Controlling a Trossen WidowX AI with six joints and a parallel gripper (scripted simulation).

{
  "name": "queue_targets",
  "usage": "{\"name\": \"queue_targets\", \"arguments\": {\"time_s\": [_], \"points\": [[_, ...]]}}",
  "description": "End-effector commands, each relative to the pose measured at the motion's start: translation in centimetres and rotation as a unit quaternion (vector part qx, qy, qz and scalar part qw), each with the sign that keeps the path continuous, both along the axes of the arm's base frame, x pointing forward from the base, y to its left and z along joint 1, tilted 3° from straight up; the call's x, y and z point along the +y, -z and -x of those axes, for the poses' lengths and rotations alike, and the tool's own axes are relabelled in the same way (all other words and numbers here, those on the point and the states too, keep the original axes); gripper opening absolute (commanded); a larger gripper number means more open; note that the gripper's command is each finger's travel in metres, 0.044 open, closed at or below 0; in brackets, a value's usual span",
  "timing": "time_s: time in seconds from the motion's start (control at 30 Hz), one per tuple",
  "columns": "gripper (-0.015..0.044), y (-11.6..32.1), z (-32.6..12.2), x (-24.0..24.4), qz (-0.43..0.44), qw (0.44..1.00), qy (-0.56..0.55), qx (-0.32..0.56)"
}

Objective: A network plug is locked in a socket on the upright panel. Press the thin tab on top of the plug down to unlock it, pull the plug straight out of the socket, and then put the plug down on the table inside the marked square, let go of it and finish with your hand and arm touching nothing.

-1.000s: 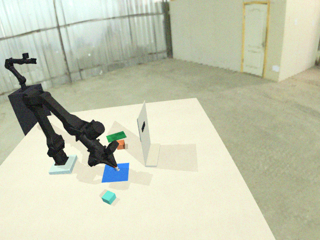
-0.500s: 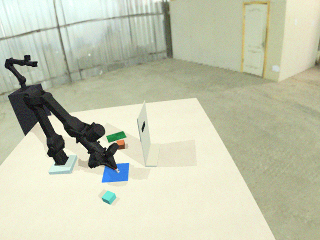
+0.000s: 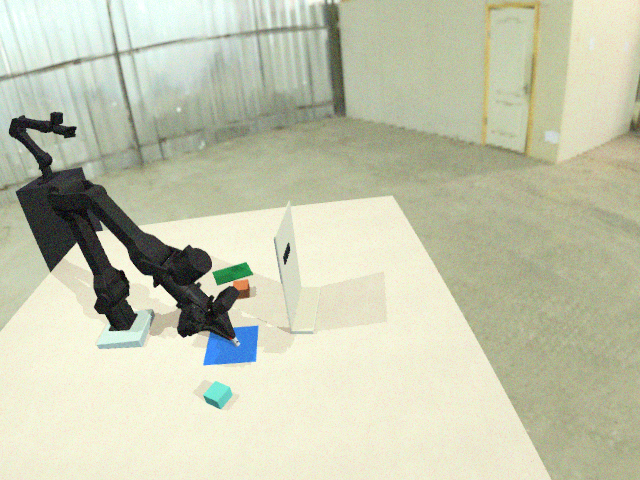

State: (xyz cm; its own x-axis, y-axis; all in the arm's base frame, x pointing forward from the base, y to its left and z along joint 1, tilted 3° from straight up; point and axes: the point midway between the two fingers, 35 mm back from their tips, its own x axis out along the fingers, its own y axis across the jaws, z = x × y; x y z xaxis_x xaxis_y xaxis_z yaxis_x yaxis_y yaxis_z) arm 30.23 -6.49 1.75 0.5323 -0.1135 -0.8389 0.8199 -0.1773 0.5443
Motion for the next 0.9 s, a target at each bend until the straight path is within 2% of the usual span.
{"name": "queue_targets", "arguments": {"time_s": [0.0,0.33,0.53,0.87], "points": [[0.0,0.28,0.0,0.01,0.0,1.0,0.003,0.003],[0.0,0.1,-0.07,0.04,0.0,1.0,0.0,0.0],[0.0156,0.1,-0.07,0.04,0.0,1.0,0.0,0.0],[0.0156,-0.27,0.16,0.06,0.0,1.0,0.0,0.0]]}}
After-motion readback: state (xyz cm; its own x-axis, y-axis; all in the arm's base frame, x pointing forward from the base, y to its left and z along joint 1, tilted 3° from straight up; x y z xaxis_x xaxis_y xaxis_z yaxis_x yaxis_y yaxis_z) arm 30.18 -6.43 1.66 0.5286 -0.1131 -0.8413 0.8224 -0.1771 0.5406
